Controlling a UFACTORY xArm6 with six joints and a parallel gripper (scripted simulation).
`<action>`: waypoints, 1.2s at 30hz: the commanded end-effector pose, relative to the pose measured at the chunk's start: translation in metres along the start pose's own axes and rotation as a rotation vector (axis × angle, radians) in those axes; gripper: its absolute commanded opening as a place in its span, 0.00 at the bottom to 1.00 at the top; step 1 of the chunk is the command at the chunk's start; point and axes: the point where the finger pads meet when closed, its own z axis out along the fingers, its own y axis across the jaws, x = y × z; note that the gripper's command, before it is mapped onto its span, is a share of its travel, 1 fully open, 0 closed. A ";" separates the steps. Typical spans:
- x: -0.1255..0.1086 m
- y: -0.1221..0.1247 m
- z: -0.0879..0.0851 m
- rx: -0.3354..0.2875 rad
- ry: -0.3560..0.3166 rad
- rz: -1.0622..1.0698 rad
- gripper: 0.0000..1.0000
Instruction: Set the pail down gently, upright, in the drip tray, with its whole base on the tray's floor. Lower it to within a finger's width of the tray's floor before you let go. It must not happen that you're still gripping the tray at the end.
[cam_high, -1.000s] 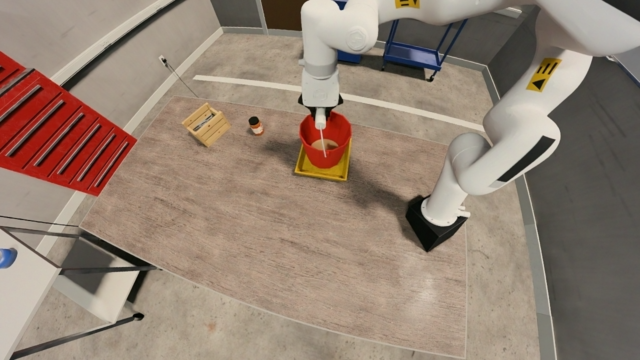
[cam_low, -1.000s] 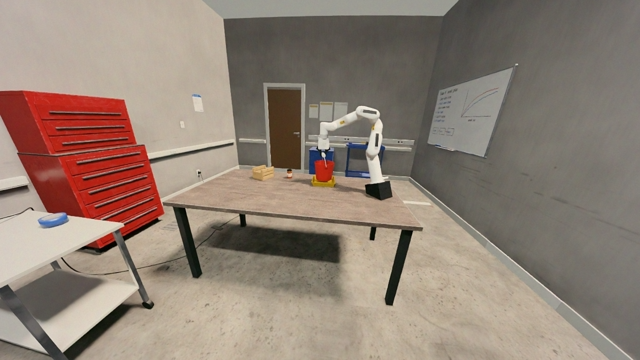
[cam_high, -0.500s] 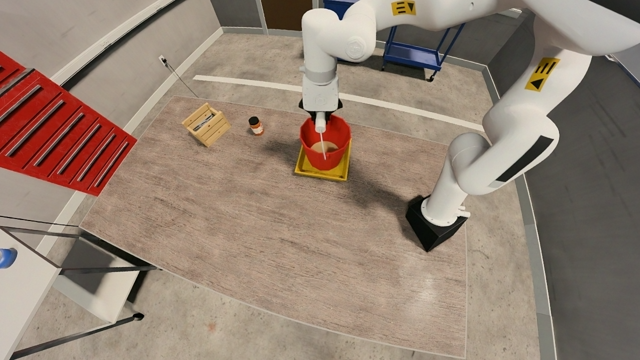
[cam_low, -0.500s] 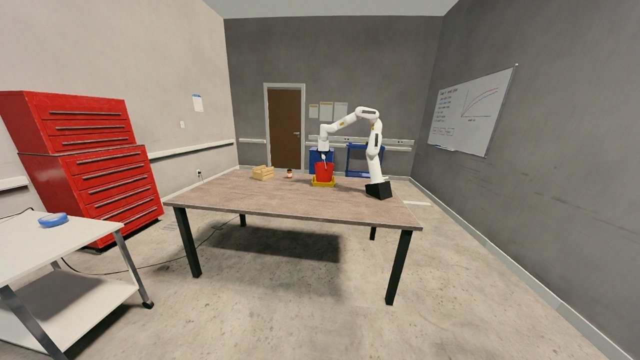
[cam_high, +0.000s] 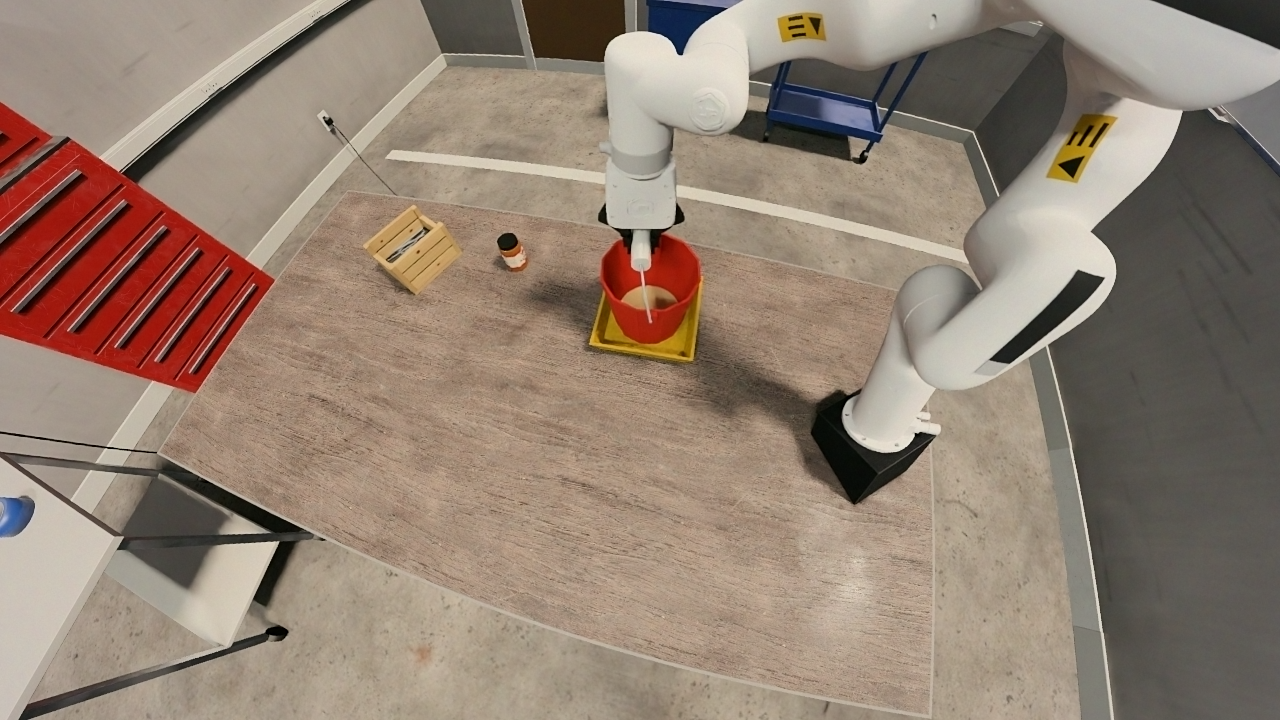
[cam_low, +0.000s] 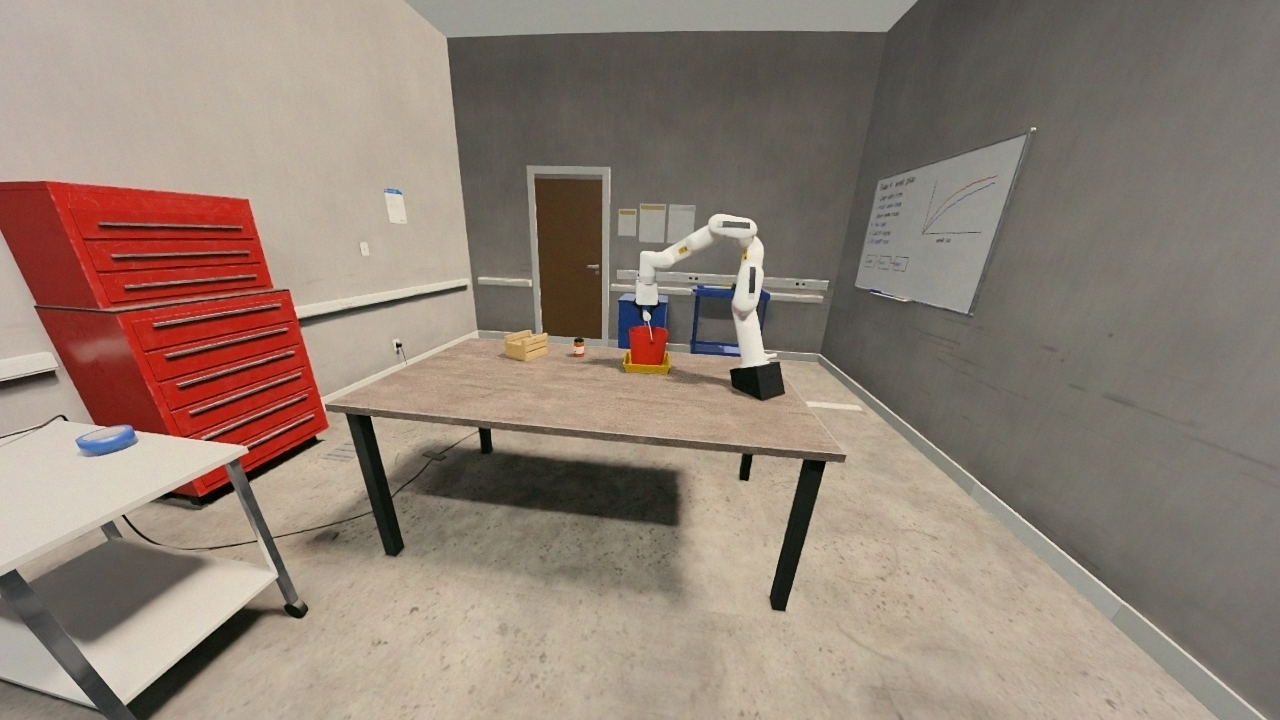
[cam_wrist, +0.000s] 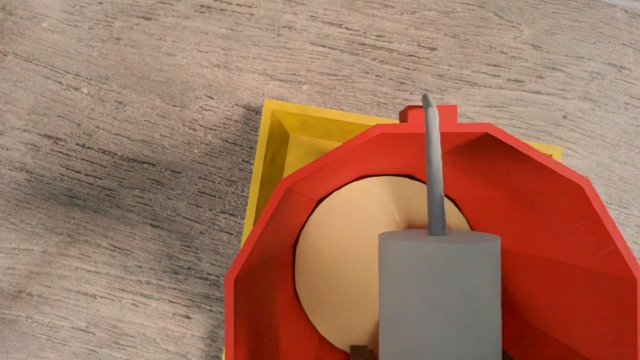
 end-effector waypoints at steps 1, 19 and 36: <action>0.001 -0.001 0.002 0.005 0.002 0.001 0.00; 0.001 -0.001 0.008 0.005 0.002 0.001 0.00; 0.001 -0.001 0.009 0.005 0.002 0.001 0.00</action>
